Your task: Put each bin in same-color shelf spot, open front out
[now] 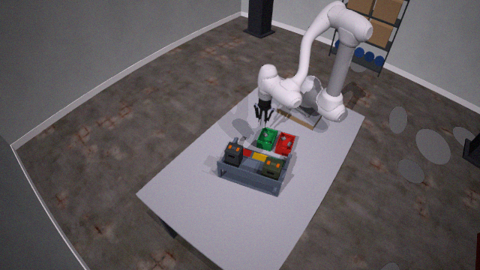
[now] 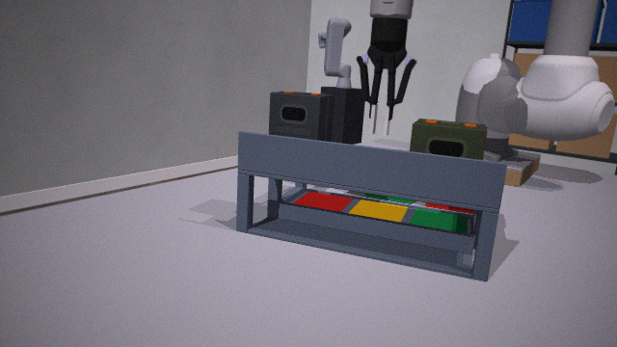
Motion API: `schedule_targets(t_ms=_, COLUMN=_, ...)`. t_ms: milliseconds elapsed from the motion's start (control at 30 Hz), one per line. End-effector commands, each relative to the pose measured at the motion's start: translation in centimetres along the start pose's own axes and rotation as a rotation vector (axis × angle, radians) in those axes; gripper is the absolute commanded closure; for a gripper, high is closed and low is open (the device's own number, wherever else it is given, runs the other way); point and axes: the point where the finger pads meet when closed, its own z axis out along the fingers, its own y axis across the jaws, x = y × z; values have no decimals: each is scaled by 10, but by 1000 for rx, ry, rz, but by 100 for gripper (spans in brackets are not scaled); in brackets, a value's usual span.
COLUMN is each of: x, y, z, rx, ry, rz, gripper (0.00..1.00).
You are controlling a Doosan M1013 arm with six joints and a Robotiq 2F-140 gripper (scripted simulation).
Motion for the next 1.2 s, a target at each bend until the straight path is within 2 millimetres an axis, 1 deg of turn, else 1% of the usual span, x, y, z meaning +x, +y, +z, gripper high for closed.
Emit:
schedule_targets(t_ms=0, x=0, y=0, z=-4, rx=0, ry=0, rz=0, gripper=76)
schedule_targets(t_ms=367, x=0, y=0, z=-14, rx=0, ry=0, rz=0, gripper=76)
schedule_targets(t_ms=1033, x=0, y=0, z=-17, rx=0, ry=0, rz=0, gripper=76)
schedule_targets(t_ms=1067, x=0, y=0, z=-17, rx=0, ry=0, rz=0, gripper=90)
schedule_targets(t_ms=1167, x=0, y=0, z=-17, rx=0, ry=0, rz=0, gripper=90)
